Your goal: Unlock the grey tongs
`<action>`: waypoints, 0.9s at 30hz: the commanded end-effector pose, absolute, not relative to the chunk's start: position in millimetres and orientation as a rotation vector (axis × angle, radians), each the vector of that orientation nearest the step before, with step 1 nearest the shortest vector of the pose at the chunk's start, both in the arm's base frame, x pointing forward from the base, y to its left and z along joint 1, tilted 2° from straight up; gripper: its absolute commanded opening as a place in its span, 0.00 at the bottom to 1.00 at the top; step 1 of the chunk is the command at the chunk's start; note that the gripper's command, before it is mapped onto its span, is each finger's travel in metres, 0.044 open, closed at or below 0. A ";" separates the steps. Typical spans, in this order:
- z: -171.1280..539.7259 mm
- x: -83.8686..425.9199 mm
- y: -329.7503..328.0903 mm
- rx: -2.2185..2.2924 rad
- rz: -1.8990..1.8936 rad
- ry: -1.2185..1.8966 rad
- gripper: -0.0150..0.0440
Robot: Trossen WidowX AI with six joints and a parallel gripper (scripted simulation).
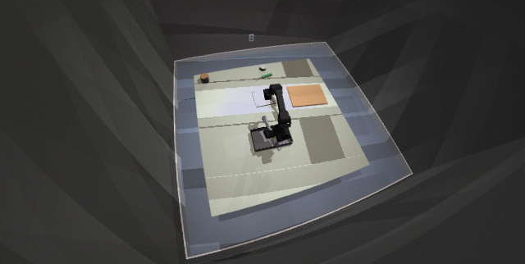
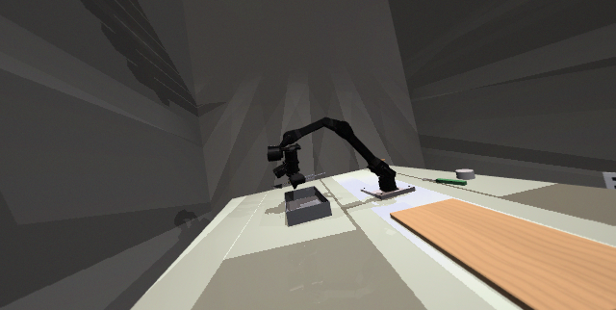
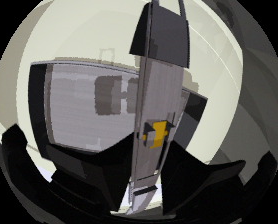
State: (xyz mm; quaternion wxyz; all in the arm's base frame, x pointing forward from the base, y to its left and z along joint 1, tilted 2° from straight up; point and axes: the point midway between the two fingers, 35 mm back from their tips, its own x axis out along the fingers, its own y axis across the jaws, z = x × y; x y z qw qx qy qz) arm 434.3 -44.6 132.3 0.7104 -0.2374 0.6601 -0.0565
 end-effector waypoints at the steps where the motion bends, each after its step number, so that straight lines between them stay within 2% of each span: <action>1: 133.5 436.2 -43.2 -0.455 -0.046 1.483 0.00; 12: 135.8 436.1 -35.5 -0.244 0.167 1.518 0.00; 27: 134.0 434.9 -20.2 -0.278 0.195 1.524 0.00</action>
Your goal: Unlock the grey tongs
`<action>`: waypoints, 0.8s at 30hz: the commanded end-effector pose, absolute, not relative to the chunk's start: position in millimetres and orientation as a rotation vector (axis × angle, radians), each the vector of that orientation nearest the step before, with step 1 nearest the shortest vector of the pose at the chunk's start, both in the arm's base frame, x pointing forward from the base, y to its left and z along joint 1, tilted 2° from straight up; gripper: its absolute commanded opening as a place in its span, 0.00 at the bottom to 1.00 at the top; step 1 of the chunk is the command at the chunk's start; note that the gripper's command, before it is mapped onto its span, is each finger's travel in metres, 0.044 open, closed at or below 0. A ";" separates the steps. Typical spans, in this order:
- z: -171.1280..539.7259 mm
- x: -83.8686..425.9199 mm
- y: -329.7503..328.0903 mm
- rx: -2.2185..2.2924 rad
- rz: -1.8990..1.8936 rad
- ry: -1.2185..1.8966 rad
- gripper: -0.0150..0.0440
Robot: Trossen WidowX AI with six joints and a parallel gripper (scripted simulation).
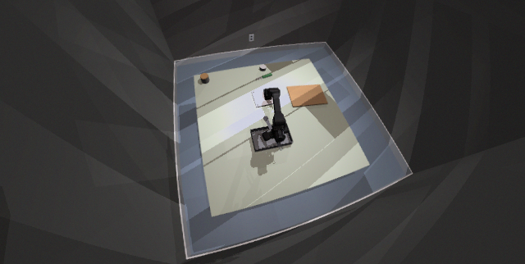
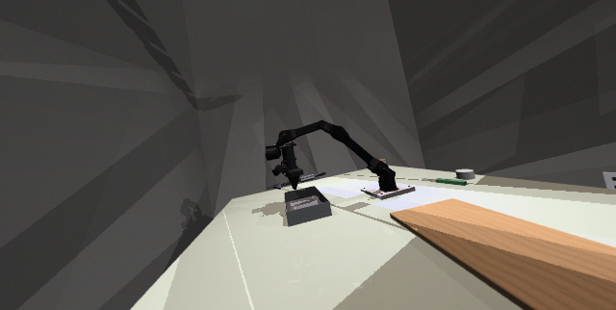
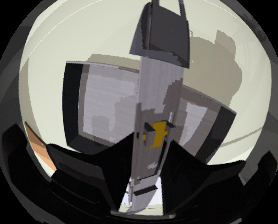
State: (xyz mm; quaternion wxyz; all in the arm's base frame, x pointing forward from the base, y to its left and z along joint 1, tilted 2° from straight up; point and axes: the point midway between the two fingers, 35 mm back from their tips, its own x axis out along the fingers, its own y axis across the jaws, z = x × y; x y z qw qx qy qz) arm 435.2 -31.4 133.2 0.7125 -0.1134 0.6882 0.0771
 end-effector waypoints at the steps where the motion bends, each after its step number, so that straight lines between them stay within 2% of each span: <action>1: 134.3 435.0 -14.4 -0.288 0.206 1.523 0.00; 24: 141.5 404.5 146.8 -0.593 0.524 1.466 0.00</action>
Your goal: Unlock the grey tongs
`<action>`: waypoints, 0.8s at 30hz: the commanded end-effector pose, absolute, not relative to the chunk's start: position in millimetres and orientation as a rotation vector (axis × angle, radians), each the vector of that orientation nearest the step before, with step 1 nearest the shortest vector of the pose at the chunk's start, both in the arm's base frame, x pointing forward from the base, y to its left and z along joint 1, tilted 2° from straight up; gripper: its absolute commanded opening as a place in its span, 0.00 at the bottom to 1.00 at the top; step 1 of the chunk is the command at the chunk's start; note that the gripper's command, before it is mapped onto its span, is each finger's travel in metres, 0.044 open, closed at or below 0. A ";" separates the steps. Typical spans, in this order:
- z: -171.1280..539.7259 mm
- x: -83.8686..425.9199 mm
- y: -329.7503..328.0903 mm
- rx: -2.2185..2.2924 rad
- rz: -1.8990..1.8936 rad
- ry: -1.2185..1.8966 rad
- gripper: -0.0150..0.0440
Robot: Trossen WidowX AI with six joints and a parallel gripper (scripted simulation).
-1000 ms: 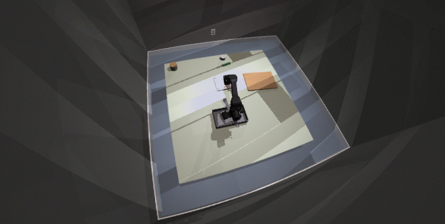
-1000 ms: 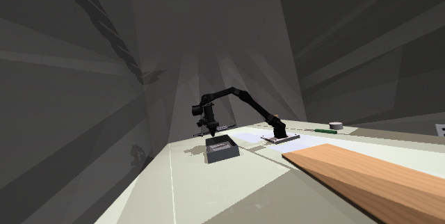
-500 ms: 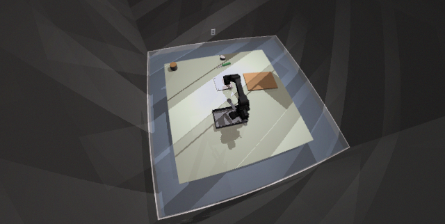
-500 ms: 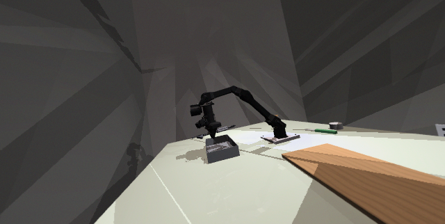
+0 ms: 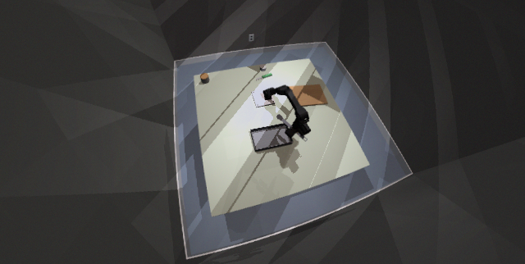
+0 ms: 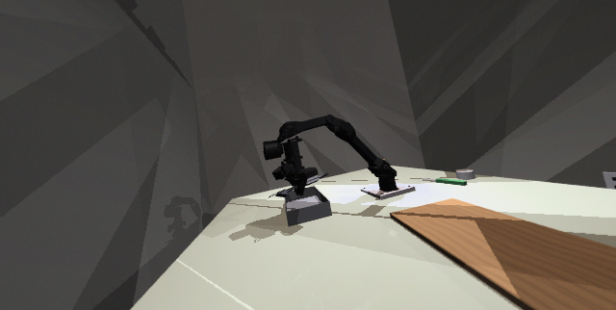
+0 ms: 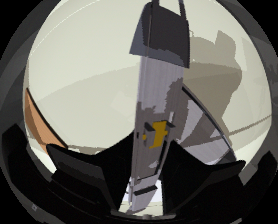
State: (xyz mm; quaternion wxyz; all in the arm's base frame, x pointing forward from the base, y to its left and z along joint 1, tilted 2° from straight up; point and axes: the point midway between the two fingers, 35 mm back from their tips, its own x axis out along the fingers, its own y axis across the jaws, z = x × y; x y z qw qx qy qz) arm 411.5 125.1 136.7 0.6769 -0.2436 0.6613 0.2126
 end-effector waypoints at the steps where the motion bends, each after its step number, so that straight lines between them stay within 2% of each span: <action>1: 141.9 401.9 153.6 -0.607 0.539 1.462 0.00; 24: 149.9 311.1 294.0 -0.926 0.872 1.351 0.00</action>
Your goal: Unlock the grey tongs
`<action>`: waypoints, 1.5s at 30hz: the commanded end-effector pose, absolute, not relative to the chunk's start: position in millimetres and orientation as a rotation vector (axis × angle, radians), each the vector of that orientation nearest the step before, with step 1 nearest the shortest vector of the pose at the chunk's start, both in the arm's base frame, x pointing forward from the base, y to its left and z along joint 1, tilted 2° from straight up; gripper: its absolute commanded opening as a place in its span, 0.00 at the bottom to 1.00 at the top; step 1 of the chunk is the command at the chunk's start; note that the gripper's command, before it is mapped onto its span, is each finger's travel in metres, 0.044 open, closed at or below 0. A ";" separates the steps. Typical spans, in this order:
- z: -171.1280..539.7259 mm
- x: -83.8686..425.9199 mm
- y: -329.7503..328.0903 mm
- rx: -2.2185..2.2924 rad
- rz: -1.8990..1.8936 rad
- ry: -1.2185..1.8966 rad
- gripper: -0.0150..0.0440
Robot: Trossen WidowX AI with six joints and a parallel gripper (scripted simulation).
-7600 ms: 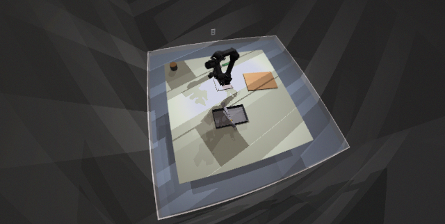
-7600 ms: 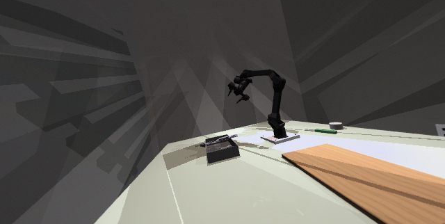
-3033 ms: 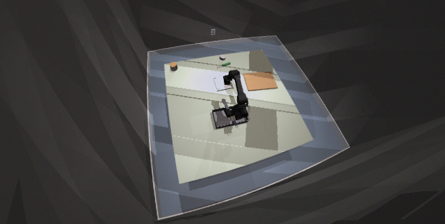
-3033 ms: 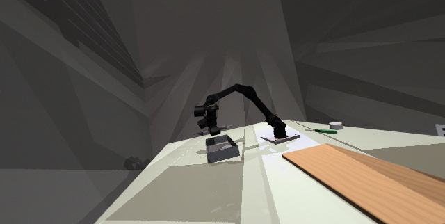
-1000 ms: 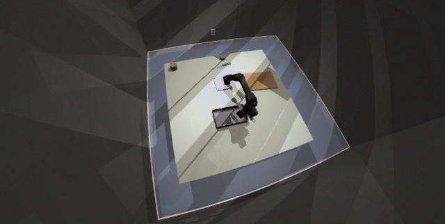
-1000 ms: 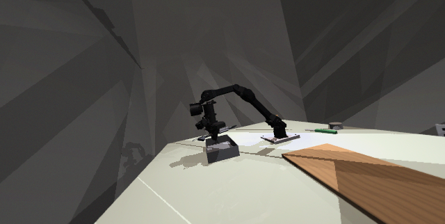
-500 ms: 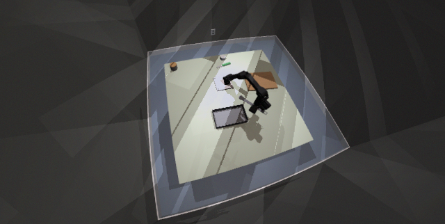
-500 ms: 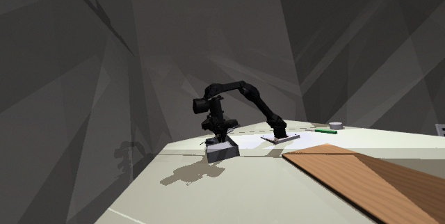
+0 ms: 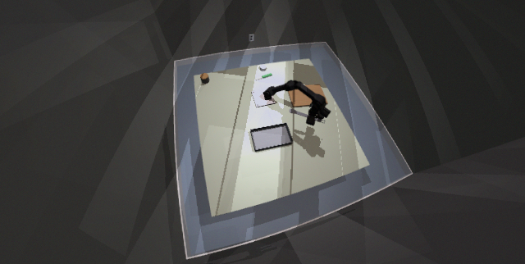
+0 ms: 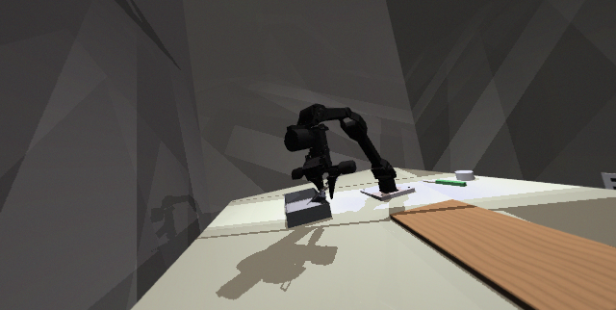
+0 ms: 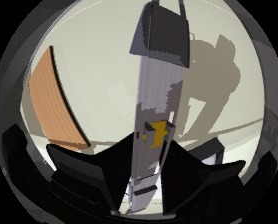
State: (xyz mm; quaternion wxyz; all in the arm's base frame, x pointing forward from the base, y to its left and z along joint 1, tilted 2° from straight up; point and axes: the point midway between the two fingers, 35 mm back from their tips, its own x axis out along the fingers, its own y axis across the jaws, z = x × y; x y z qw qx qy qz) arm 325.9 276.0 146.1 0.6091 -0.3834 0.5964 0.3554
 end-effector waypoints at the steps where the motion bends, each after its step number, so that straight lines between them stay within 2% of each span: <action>1: 150.2 307.0 298.1 -0.937 0.884 1.346 0.00; 11: 149.8 287.6 316.1 -0.987 0.936 1.323 0.00; 28: 146.8 181.6 383.0 -1.217 1.184 1.194 0.00; 45: 143.7 63.6 415.9 -1.445 1.418 1.036 0.00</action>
